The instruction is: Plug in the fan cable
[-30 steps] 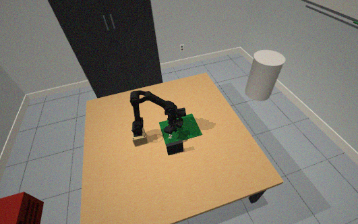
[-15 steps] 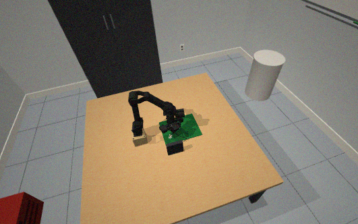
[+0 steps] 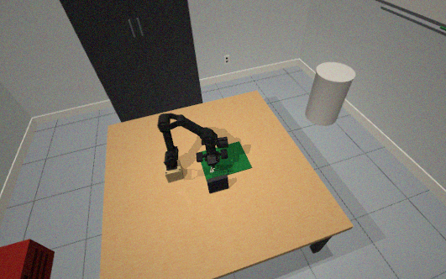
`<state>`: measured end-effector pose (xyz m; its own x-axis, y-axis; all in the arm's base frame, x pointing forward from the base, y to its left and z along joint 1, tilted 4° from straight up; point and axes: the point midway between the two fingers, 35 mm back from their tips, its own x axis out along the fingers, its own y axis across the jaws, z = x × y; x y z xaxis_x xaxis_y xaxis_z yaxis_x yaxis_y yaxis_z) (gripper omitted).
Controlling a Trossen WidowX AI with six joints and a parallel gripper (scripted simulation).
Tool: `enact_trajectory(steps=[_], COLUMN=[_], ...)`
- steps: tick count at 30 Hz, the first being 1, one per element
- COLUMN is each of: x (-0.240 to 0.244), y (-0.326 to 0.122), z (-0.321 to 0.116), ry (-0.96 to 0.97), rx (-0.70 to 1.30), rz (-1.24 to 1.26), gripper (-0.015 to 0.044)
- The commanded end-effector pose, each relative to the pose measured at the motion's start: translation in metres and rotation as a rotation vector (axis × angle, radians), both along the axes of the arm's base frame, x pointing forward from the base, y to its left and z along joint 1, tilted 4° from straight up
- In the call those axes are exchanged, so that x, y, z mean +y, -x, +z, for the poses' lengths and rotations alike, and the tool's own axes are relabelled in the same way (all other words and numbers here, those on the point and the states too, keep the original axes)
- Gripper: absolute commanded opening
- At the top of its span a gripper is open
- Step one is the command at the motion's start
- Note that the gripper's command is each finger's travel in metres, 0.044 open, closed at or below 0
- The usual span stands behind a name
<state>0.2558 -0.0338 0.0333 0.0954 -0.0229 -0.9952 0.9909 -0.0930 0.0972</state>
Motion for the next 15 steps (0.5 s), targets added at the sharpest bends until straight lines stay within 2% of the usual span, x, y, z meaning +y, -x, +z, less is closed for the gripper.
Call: enact_trajectory(steps=[1, 9, 15], x=[-0.0008, -0.0028, -0.0029], y=[0.0057, 0.0109, 0.0113], z=[-0.0025, -0.0043, -0.0045], ry=[-0.018, -0.039, -0.041], rx=[0.004, -0.001, -0.001], rz=[-0.138, -0.379, -0.395], gripper=[0.0, 0.0, 0.0])
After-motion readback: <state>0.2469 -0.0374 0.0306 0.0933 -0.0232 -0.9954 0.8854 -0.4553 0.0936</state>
